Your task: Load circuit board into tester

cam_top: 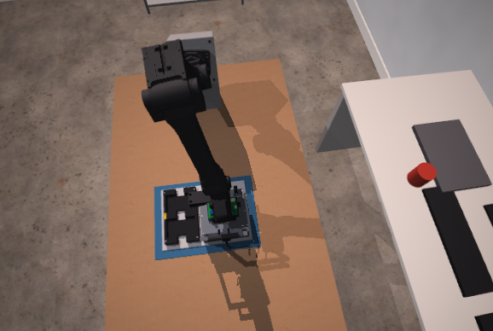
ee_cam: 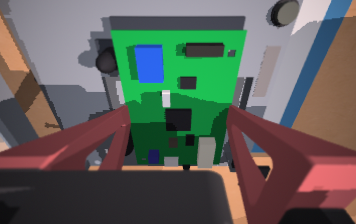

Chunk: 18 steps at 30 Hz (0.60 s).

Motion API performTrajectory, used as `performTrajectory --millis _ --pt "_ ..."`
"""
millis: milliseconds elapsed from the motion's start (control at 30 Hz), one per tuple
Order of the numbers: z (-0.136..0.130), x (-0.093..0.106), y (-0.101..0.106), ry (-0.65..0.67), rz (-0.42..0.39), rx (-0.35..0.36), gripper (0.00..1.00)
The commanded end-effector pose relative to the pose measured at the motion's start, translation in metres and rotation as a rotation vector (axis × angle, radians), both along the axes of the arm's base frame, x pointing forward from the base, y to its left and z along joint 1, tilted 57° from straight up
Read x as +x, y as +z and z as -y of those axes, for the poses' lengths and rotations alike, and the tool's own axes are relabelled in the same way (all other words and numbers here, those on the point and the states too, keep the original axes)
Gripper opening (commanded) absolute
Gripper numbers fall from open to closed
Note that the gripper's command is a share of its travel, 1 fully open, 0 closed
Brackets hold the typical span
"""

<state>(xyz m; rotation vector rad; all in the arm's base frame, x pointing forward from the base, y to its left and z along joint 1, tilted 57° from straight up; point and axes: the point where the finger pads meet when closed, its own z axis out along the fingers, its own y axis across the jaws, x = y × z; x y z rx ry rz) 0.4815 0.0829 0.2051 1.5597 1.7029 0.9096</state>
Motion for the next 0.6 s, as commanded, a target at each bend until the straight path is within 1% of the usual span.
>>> performTrajectory --millis 0,567 --pt "-0.0090 0.0026 0.0019 0.014 -0.004 0.004 0.72" --pt "-0.0097 0.0061 0.0033 0.014 0.006 0.006 0.72"
